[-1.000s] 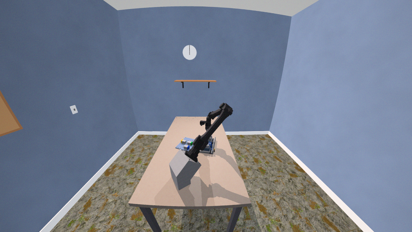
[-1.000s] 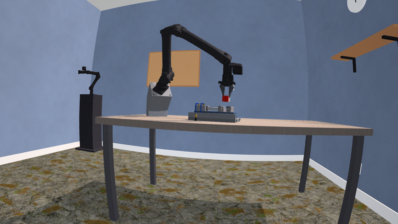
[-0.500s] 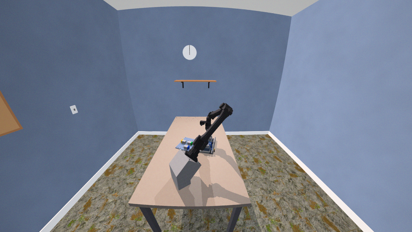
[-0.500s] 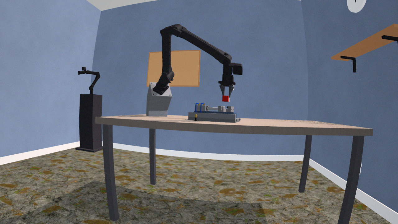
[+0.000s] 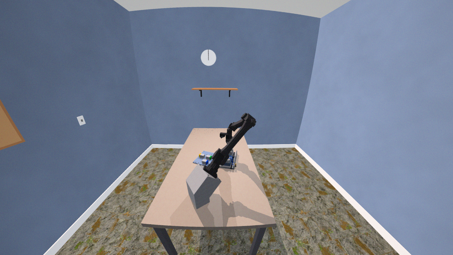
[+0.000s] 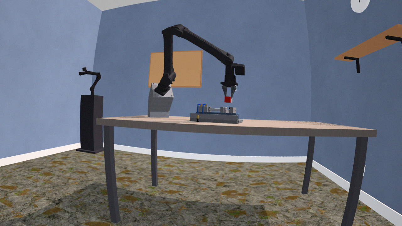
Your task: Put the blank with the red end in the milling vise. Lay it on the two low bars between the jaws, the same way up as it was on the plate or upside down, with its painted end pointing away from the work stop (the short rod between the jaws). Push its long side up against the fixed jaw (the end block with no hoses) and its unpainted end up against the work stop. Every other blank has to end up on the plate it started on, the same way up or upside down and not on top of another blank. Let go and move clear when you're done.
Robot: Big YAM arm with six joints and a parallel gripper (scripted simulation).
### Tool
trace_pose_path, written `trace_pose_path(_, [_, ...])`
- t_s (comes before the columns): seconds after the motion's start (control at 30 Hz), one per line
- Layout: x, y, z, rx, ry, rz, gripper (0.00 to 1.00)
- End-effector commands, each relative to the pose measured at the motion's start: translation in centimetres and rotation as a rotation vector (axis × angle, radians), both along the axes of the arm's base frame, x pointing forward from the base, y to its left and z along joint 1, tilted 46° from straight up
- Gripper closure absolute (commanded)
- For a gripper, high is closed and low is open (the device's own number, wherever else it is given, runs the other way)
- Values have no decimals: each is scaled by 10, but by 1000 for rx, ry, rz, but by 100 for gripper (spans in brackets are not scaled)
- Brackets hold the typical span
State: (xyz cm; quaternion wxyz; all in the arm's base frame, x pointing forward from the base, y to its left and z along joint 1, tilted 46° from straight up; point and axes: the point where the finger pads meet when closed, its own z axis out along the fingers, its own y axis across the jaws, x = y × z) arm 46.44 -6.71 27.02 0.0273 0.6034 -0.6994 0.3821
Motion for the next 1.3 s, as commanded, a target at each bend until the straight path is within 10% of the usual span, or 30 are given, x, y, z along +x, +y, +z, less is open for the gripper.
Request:
trace_pose_path(0.0, [14,15,30,7,-61,18,100])
trace_pose_path(1.27, [22,13,26,1,-64,36,100])
